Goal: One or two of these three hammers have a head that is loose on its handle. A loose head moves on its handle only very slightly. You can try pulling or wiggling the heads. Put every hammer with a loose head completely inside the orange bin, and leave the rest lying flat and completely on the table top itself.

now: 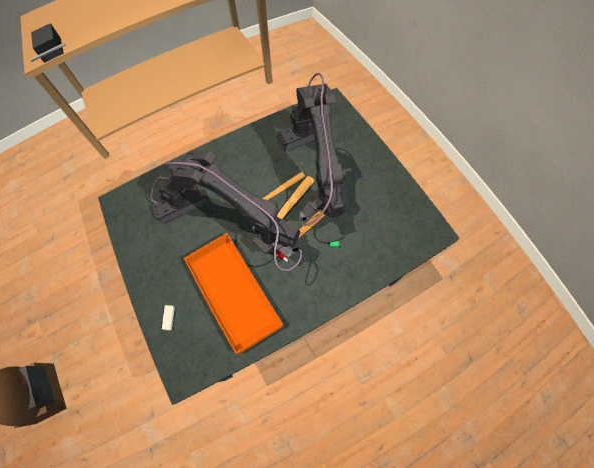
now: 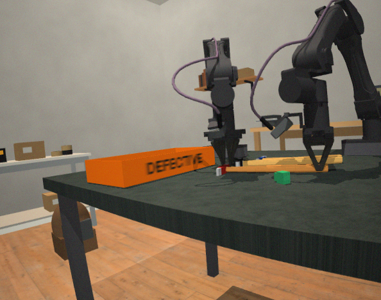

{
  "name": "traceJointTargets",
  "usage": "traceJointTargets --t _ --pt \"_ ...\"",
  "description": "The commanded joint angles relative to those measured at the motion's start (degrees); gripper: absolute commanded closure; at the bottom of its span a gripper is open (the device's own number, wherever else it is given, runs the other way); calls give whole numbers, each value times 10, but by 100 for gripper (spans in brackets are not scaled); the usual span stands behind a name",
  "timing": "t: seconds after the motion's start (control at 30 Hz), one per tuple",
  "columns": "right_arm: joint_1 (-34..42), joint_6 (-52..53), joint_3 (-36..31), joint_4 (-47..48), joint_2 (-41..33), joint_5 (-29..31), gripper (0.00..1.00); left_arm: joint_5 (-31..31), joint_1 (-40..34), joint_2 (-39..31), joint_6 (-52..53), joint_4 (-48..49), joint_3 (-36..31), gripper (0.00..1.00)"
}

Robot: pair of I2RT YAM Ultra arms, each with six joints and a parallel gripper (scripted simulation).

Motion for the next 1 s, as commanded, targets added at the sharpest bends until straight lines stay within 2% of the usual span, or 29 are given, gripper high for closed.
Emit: traceJointTargets --t 0.0,0.27,0.43,0.83,0.97 --pt "-18 -3 -9 -36 -6 53 88 -38 16 -5 1 -31 -11 79" --pt "-20 -1 -10 -32 -7 59 88 -50 18 -4 0 -41 -13 79" --pt "-49 -47 -42 20 -30 1 88 -54 16 -2 1 -44 -13 79" --pt "-45 -45 -35 16 -26 -6 88 -54 16 -3 1 -43 -8 79" --pt "-37 -41 -32 21 -23 -21 88 -19 8 -12 7 -17 -2 79"
